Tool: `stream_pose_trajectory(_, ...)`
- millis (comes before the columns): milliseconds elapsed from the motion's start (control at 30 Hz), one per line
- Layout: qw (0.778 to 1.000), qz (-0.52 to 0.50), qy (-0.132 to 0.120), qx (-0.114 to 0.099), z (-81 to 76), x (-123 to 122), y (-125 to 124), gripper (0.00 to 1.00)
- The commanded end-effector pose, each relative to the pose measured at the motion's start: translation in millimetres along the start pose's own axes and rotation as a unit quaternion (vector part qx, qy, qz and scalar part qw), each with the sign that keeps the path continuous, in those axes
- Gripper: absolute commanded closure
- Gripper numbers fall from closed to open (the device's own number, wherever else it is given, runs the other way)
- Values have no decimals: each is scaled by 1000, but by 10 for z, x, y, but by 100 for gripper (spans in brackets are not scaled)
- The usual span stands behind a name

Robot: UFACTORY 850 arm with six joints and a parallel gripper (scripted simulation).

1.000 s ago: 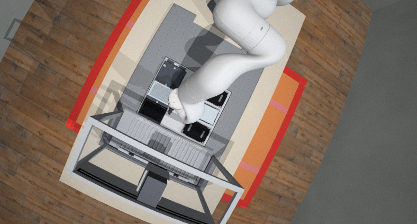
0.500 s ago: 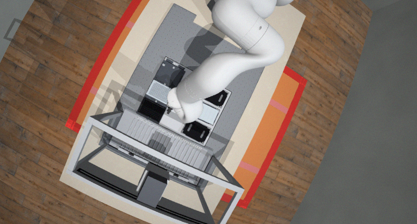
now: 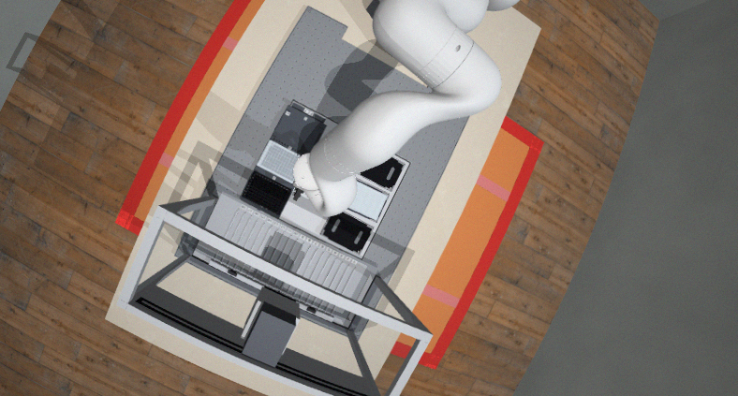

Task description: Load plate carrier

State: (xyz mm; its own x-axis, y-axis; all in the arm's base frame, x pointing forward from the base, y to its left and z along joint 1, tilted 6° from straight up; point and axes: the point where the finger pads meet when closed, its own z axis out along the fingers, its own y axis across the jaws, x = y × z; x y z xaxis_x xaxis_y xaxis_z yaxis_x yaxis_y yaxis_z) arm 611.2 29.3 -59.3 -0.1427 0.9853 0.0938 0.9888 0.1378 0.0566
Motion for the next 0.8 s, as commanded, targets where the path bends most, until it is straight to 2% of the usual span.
stream_pose_trajectory(0,1000,0,0,-1,-7,-16,9,0)
stream_pose_trajectory(767,1000,0,0,-1,-7,-108,9,0)
